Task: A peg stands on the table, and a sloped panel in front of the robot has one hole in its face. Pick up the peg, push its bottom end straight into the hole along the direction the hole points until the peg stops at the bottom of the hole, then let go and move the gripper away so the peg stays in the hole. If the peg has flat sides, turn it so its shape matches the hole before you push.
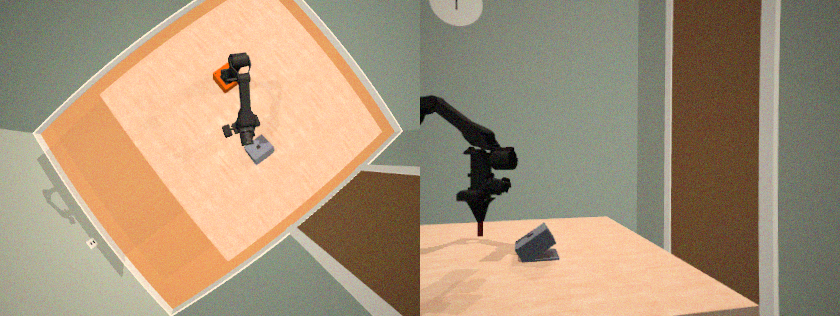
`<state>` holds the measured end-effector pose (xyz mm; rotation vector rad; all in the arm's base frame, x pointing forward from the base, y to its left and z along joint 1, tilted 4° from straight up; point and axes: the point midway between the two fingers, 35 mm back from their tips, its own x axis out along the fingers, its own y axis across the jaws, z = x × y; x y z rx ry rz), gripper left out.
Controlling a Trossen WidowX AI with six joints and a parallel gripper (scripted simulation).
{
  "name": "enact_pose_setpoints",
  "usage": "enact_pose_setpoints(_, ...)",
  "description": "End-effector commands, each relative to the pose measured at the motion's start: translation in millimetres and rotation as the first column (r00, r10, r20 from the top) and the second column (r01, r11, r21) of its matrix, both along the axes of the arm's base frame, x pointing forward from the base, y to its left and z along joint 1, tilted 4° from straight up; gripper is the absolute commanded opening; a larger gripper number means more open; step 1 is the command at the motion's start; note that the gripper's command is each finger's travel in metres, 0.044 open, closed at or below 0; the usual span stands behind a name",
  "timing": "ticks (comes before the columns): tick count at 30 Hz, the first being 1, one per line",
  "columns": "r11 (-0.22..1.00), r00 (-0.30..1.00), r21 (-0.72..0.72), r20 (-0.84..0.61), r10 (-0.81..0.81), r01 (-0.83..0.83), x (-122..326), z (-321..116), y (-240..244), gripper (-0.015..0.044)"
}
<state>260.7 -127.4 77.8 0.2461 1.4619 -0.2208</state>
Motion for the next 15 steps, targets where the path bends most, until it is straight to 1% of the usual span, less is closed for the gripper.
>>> enact_pose_setpoints(1,0.999,0.999,0.001,0.009,-0.039,0.039,1.0,1.0,0.2,0.0)
enact_pose_setpoints(15,0.985,0.984,0.017,0.034,-0.173,0.172,3.8,2.5,1.4,0.0)
